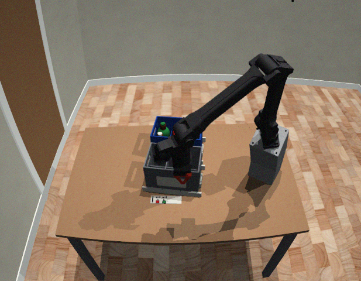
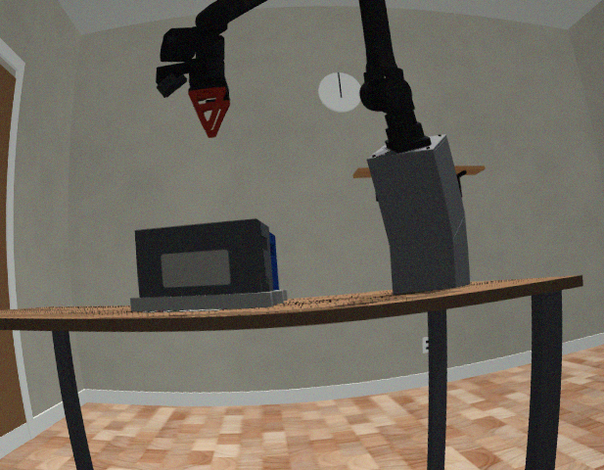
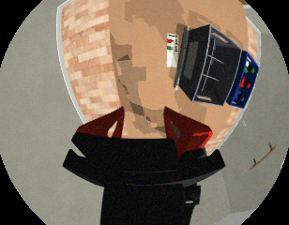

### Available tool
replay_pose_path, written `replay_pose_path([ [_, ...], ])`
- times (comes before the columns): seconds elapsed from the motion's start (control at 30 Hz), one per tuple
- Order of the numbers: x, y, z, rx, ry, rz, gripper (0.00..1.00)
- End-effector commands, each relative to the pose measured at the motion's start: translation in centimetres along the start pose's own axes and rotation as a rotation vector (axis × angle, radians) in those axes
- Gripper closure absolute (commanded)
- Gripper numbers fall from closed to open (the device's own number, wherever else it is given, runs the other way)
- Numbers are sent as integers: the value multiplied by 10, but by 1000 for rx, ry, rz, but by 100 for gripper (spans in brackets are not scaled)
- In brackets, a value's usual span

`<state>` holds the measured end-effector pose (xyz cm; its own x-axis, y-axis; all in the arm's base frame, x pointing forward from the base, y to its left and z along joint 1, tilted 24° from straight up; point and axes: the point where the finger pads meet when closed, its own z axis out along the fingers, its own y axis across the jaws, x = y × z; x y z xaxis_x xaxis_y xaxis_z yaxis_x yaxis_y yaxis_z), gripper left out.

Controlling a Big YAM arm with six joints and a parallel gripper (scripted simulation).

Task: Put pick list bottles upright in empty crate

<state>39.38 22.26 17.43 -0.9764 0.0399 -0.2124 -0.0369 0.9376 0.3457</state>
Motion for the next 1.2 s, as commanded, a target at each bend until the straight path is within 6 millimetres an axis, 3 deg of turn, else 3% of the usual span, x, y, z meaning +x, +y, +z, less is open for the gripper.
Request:
replay_pose_path([
  [0.0, -30, 8, -11, -24, -51, -33, 39],
  [0.5, -89, -37, 14, -18, -52, -33, 39],
  [0.6, -90, -41, 16, -14, -40, -30, 39],
  [1.03, -142, -79, 37, -11, -43, -30, 39],
  [1.17, -148, -85, 40, -10, -38, -29, 39],
])
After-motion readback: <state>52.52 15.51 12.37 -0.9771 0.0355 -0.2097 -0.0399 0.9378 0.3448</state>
